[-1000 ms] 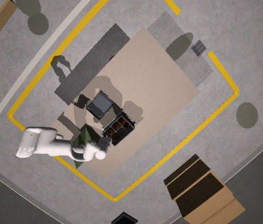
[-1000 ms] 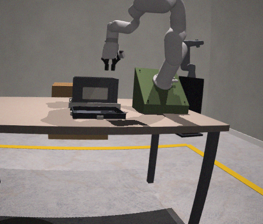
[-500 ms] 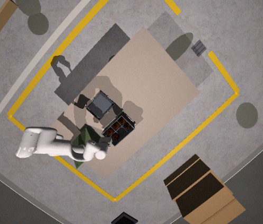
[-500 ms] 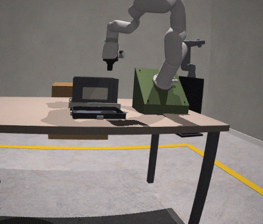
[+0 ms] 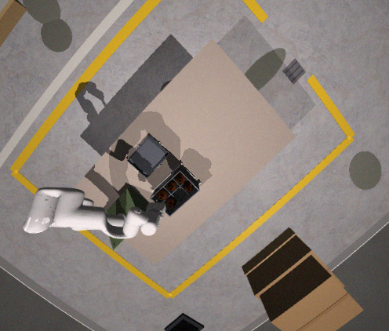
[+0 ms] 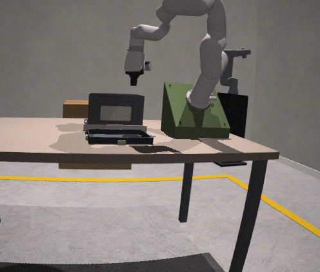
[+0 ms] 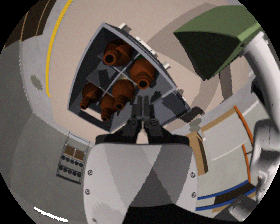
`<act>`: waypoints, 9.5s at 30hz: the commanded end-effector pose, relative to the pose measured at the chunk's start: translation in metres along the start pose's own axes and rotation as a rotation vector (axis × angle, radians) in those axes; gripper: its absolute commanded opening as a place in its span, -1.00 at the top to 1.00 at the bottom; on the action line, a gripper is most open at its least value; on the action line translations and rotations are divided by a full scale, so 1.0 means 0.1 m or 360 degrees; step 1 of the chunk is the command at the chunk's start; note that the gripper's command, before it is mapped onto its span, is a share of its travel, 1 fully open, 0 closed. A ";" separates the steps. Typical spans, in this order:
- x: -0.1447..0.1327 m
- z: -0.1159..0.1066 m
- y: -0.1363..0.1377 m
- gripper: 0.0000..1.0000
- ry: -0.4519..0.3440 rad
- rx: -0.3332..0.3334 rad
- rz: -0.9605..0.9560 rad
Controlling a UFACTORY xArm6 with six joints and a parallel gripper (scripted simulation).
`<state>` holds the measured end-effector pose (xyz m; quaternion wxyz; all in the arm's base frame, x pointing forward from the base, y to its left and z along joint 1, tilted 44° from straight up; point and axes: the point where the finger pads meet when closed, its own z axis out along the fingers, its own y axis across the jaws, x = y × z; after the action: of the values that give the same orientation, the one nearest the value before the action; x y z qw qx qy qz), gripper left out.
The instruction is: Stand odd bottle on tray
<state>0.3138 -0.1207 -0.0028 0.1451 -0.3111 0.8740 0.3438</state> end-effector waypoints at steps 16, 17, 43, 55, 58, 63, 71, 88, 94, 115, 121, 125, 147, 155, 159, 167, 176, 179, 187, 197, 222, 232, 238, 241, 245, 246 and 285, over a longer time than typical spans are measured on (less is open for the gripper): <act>-0.82 -0.08 -0.92 1.00 0.0001 0.0011 0.0002; -0.90 -0.07 -0.99 1.00 0.0000 0.0010 0.0001; -1.20 -0.02 -1.22 -0.30 0.0000 0.0006 -0.0002; -1.20 -0.02 -1.22 -0.30 0.0000 0.0006 -0.0002; -1.20 -0.02 -1.22 -0.30 0.0000 0.0006 -0.0002; -1.20 -0.02 -1.22 -0.30 0.0000 0.0006 -0.0002; -1.20 -0.01 -1.22 -0.30 0.0000 0.0006 -0.0002; -1.20 0.09 -1.22 -0.30 -0.0001 0.0006 -0.0002; -1.20 0.17 -1.23 -0.30 0.0000 0.0006 -0.0002; -1.20 0.39 -1.23 -0.30 -0.0001 0.0006 -0.0002; -1.20 0.41 -1.23 -0.30 -0.0001 0.0006 -0.0002; -1.20 0.42 -1.23 -0.30 0.0000 0.0006 -0.0002; -1.20 0.42 -1.23 -0.30 0.0000 0.0006 -0.0002; -1.21 0.42 -1.24 -0.30 0.0000 0.0006 -0.0002; -1.21 0.42 -1.24 -0.30 0.0000 0.0006 -0.0002; -1.21 0.42 -1.24 -0.30 0.0000 0.0006 -0.0002; -1.21 0.42 -1.24 -0.30 0.0000 0.0006 -0.0002; -1.21 0.43 -1.24 -0.30 0.0000 0.0006 -0.0002; -1.21 0.45 -1.24 -0.30 -0.0001 0.0006 -0.0002; -1.21 0.53 -1.24 -0.30 -0.0001 0.0006 -0.0002; -1.21 0.77 -1.24 -0.30 0.0000 0.0006 -0.0002; -1.21 0.82 -1.24 -0.30 0.0000 0.0006 -0.0002; -1.21 0.82 -1.24 -0.30 0.0000 0.0006 -0.0002; -1.21 0.82 -1.24 -0.30 0.0000 0.0006 -0.0002; -1.21 0.82 -1.24 -0.30 0.0000 0.0006 -0.0002; -1.21 0.82 -1.24 -0.30 0.0000 0.0006 -0.0002; -1.21 0.82 -1.24 1.00 0.0000 0.0006 -0.0002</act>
<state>0.4881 -0.0794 -0.0701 0.1446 -0.3113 0.8741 0.3437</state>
